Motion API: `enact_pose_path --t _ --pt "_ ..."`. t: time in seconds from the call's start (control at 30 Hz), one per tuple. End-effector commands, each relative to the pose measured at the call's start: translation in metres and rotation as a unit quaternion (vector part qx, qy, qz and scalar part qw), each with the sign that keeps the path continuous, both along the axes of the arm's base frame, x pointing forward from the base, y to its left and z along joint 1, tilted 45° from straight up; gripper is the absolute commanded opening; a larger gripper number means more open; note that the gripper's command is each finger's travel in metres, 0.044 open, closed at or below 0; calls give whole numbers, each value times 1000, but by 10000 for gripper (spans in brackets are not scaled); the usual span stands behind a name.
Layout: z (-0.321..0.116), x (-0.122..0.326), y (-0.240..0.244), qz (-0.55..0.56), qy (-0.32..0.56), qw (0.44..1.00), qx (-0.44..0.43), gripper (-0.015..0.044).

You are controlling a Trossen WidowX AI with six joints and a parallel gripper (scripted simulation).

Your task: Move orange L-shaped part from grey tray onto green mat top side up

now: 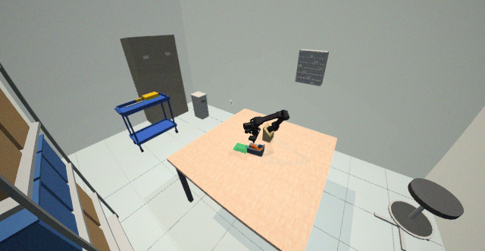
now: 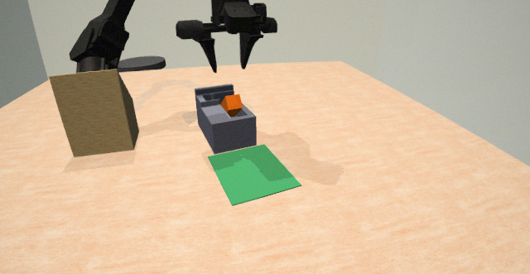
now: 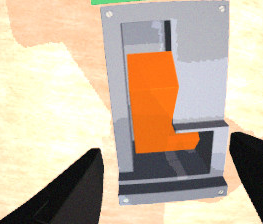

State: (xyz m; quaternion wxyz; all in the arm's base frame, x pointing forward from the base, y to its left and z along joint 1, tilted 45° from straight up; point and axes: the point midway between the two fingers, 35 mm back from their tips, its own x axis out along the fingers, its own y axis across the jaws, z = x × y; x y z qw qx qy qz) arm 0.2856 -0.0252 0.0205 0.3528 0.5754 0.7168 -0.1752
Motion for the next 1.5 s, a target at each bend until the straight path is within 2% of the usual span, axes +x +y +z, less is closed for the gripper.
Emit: enact_pose_path --t 0.0,0.23,1.47 --pt "-3 2 -1 -16 15 1000 -5 280" --pt "-24 -1 20 -16 14 1000 -4 280" --pt "-58 -5 54 -16 14 1000 -3 280"
